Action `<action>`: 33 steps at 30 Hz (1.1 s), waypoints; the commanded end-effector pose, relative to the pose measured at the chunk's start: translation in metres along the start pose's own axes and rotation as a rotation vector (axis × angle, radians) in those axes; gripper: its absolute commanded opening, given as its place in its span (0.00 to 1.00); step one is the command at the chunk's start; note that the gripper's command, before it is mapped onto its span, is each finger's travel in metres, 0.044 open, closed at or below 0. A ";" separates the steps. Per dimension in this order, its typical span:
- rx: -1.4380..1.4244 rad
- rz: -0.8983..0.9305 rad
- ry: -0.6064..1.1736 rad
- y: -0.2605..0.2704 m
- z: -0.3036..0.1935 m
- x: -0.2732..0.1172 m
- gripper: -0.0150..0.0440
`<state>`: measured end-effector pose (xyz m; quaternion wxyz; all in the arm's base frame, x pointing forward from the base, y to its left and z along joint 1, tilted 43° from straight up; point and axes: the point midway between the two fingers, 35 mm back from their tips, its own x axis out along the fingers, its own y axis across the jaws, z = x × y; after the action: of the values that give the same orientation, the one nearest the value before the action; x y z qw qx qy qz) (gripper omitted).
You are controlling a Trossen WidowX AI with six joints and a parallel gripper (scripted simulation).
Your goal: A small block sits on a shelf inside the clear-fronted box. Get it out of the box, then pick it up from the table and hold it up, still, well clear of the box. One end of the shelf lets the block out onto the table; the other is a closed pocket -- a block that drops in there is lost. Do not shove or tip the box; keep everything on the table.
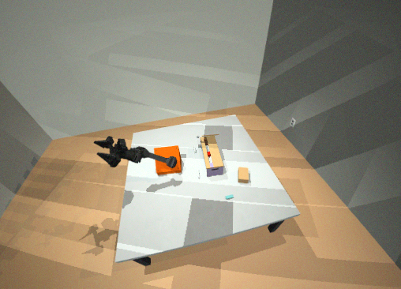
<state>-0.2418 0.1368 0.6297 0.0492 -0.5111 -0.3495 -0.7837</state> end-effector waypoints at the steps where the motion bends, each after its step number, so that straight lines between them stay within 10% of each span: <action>1: 0.004 0.008 -0.001 0.003 0.001 0.000 0.93; 14: 0.312 0.545 -0.075 0.189 0.067 -0.052 0.93; 33: 0.750 1.373 -0.144 0.342 0.229 -0.246 0.93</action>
<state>0.1467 -0.0473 0.6692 0.6174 -0.6180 -0.2360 -0.4257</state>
